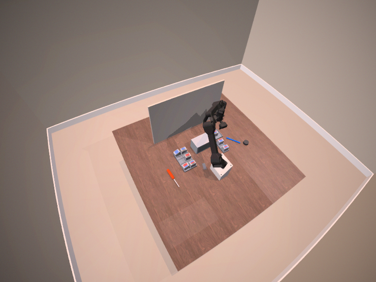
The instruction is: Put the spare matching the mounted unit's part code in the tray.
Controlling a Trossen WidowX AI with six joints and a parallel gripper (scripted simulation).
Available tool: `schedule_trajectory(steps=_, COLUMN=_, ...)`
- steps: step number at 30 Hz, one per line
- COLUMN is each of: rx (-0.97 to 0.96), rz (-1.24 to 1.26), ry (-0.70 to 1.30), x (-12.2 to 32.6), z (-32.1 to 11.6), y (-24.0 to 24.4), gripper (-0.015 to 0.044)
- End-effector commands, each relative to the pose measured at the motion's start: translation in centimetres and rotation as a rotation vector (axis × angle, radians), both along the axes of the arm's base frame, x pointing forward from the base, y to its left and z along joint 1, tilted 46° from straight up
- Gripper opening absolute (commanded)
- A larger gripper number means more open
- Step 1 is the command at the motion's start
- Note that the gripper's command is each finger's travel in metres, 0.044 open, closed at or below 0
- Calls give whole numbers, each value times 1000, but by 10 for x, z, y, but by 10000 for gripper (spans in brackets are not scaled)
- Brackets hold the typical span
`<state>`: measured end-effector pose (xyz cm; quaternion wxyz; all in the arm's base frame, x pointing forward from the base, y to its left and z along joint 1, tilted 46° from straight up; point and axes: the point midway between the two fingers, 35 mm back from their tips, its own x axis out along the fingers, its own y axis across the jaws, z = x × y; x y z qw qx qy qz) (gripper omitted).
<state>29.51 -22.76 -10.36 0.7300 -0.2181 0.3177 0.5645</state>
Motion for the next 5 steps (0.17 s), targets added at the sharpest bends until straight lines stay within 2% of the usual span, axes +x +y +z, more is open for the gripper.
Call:
schedule_trajectory(steps=1, rx=-1, rz=-1, ry=-1, x=0, z=0, y=0, gripper=440)
schedule_trajectory(steps=5, rx=-1, rz=-1, ry=-1, x=0, z=0, y=0, gripper=440)
